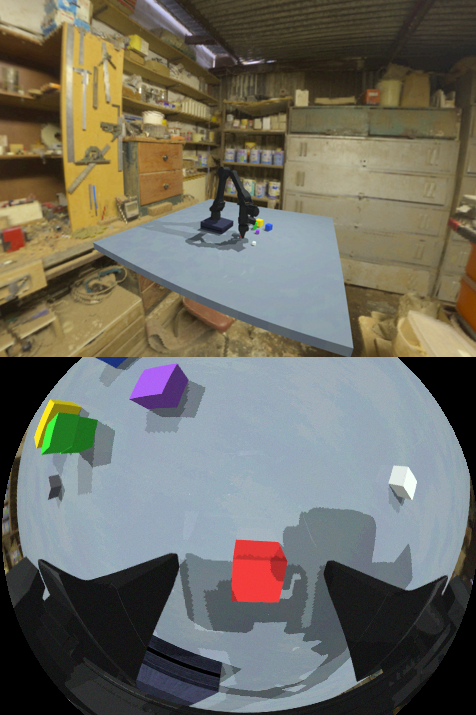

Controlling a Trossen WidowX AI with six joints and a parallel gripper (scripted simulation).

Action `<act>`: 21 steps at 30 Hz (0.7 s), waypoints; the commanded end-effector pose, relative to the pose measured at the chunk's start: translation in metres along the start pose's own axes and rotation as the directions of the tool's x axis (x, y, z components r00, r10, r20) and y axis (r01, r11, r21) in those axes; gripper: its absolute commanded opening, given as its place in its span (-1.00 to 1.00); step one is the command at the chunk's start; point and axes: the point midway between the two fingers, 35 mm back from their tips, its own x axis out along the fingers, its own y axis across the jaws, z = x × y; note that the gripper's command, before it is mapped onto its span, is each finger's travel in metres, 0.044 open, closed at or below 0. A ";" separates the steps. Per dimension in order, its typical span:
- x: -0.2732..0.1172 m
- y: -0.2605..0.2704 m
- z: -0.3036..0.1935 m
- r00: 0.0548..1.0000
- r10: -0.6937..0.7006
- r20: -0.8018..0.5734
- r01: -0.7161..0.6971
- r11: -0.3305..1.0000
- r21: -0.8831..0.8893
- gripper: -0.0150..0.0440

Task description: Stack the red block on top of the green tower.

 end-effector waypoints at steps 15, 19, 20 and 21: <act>0.000 -0.001 0.000 1.000 -0.005 -0.002 0.005 1.000 0.002 -0.07; 0.000 -0.001 0.000 1.000 -0.005 -0.002 0.005 1.000 0.002 -0.22; 0.000 -0.001 0.000 1.000 -0.005 -0.002 0.005 1.000 0.002 -0.25; 0.000 -0.001 0.000 1.000 -0.005 -0.002 0.005 1.000 0.002 -0.27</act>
